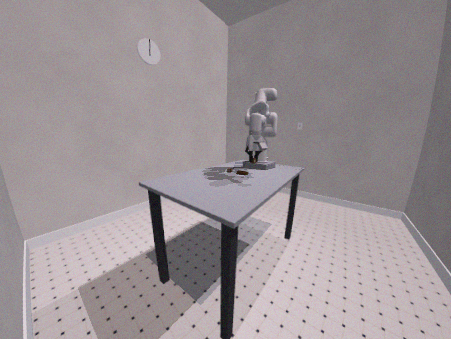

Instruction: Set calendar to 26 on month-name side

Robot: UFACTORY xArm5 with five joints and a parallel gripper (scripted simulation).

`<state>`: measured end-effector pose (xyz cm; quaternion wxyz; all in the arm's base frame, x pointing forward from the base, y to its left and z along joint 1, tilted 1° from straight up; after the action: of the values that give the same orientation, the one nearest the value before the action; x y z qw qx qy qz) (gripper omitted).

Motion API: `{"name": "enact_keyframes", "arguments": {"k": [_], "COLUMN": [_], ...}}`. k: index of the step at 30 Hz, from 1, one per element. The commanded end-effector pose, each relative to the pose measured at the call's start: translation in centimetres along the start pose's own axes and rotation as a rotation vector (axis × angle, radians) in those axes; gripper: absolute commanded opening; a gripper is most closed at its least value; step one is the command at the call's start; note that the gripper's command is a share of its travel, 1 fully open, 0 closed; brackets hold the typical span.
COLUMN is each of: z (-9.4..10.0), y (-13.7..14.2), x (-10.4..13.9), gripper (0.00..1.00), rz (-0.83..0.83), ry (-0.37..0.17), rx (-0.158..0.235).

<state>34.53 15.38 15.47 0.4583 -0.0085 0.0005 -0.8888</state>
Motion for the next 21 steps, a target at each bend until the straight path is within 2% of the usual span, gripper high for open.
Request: {"name": "enact_keyframes", "arguments": {"k": [1,9,21], "z": [0.1,0.0,-0.1], "y": [-0.9,-2.2,-3.0], "x": [0.0,0.2,0.4], "gripper": [0.27,0.27,0.27], "rz": [0.174,0.43,0.588], "ry": [0.004,0.003,0.003], "rx": [0.003,0.004,0.004]}}
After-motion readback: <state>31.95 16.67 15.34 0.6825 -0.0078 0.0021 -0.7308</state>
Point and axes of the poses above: the point where the finger pads meet when closed, its own z axis back along the fingers, its own y axis across the jaws, x = y × z, the point moved 8 cm from there along z, back along the fingers, and after that the axes turned 13 degrees about -z, right-handed, at the moved point
